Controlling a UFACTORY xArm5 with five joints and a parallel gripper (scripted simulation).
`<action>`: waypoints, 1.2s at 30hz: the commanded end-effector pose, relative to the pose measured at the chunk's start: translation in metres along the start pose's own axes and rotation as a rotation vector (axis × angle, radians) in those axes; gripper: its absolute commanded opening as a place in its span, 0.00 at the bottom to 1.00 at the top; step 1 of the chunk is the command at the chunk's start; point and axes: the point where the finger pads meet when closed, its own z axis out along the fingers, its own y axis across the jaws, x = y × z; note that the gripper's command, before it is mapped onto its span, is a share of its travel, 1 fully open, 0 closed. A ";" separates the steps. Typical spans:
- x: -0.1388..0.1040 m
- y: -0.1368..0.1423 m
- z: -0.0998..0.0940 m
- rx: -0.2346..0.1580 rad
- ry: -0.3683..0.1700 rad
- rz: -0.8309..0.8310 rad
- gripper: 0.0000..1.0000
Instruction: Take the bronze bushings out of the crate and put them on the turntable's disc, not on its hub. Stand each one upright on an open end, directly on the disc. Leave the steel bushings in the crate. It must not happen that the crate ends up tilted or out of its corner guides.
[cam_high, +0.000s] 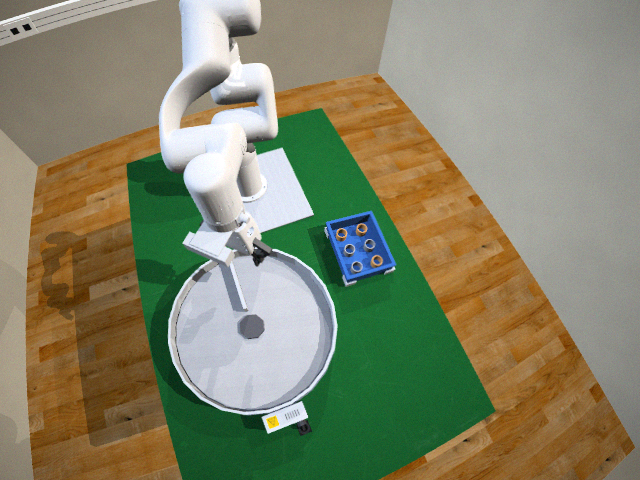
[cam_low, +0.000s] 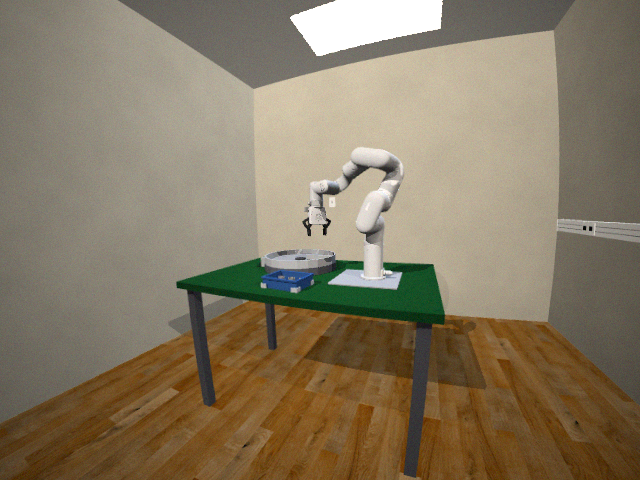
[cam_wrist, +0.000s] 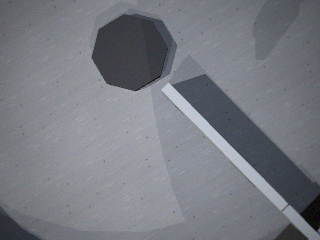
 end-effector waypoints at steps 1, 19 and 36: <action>0.001 0.000 -0.001 0.002 0.003 0.000 1.00; 0.001 0.000 -0.001 0.002 0.003 0.000 0.13; 0.001 0.000 -0.001 0.002 0.003 0.000 0.14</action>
